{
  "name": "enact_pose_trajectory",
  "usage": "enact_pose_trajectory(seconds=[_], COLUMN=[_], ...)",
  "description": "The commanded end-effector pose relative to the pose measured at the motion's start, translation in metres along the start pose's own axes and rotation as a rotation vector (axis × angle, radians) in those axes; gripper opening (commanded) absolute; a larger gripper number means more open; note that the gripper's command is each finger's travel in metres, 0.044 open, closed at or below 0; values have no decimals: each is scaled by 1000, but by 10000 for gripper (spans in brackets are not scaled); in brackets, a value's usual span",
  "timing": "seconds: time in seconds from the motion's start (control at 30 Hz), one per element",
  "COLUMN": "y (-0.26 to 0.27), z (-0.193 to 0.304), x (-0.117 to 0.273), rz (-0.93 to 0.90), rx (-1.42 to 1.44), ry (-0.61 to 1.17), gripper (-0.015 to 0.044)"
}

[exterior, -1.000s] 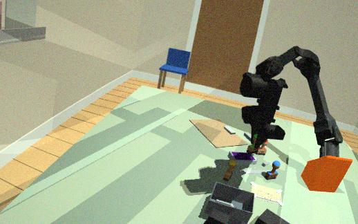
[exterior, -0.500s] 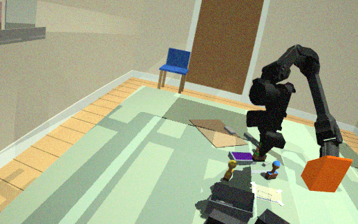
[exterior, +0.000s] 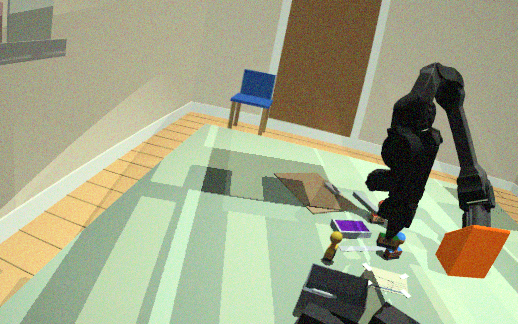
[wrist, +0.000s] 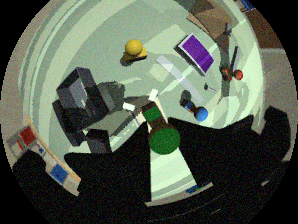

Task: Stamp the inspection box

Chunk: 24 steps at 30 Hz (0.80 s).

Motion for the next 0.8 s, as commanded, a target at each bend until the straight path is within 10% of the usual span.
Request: enact_pose_trajectory(seconds=[0.0, 0.77], y=[7, 17], z=[12, 30], x=[-1, -11], rz=[0, 6], rx=[-99, -263], ry=[0, -7], gripper=[0, 0])
Point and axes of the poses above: the point midway between the two fingers, 35 mm back from their tips, its own x axis back along the fingers, its own y axis across the jaws, z = x × y, the point moved 4 cm from there along x, back along the fingers, and after that the axes turned 3 degrees about -x, right-handed, at the moved point
